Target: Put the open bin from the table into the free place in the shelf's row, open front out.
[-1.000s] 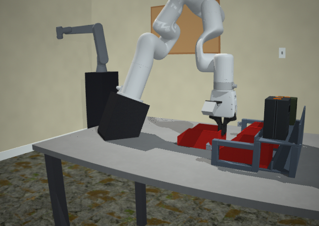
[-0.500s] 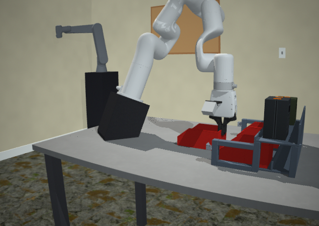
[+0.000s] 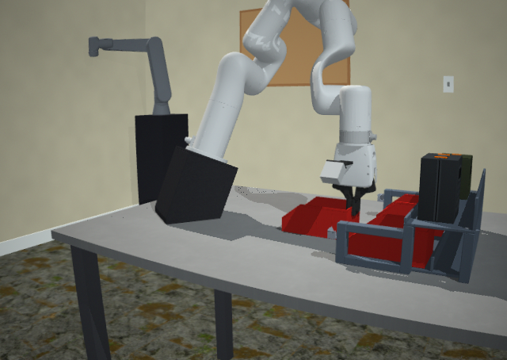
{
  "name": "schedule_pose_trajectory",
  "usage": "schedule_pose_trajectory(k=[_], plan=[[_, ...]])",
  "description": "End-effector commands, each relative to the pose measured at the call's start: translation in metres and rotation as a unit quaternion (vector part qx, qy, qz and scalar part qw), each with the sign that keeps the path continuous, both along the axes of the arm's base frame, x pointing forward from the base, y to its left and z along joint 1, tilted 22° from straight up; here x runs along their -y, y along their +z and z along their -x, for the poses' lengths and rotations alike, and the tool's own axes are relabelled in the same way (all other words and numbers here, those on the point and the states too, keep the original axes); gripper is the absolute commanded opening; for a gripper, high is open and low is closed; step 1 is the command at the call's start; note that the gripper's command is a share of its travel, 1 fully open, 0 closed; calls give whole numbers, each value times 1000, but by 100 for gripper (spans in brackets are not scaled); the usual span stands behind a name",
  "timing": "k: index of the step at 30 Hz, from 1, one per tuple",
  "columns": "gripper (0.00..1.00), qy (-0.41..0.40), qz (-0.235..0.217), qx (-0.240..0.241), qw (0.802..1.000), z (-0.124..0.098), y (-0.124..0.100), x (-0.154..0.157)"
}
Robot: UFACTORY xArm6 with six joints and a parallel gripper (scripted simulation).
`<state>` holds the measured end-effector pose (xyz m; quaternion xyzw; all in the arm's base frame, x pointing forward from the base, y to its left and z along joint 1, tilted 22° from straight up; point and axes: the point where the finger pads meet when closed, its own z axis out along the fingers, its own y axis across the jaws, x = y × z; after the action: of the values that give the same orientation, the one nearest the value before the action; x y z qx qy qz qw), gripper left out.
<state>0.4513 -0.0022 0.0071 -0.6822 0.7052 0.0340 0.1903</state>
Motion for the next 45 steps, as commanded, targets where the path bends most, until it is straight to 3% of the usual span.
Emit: schedule_pose_trajectory(k=[1,45], plan=[[0,0,0,2,1000,-1,1,0],[0,0,0,2,1000,3,20,7]])
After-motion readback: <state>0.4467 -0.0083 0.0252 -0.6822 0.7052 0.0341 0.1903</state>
